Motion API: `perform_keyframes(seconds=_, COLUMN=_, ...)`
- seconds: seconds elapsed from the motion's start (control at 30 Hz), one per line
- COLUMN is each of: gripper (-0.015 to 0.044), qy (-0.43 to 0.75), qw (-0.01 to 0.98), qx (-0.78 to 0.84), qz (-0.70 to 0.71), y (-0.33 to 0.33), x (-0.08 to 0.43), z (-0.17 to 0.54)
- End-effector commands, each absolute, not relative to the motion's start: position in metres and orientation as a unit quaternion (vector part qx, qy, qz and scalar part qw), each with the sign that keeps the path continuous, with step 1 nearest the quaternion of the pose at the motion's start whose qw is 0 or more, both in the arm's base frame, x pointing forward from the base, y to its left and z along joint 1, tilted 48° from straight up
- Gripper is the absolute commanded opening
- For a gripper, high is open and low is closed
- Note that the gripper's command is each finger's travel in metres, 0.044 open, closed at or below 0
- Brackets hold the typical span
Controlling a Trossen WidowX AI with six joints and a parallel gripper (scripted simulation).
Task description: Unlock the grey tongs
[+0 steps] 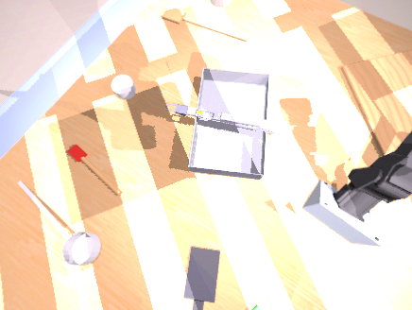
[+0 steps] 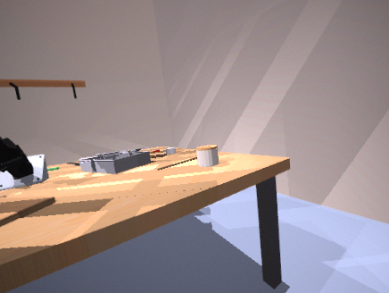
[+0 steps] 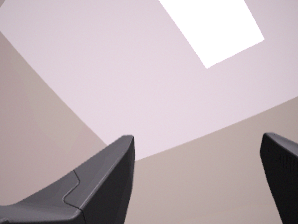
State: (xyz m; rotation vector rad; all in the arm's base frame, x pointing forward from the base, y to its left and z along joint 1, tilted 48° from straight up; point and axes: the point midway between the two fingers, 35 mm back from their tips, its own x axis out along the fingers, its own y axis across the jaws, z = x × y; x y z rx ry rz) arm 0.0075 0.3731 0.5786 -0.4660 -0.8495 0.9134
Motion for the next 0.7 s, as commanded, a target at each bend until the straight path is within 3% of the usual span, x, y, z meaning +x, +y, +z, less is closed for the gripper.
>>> perform_keyframes(seconds=0.0, gripper=0.0260, qy=-0.362, qw=0.798, qx=-0.248, qz=0.413, y=0.388, x=0.037, z=0.563)
perform_keyframes(seconds=0.67, gripper=0.0260, qy=-0.128, qw=0.836, qx=-0.414, qz=0.336, y=0.408, x=0.241, z=0.438)
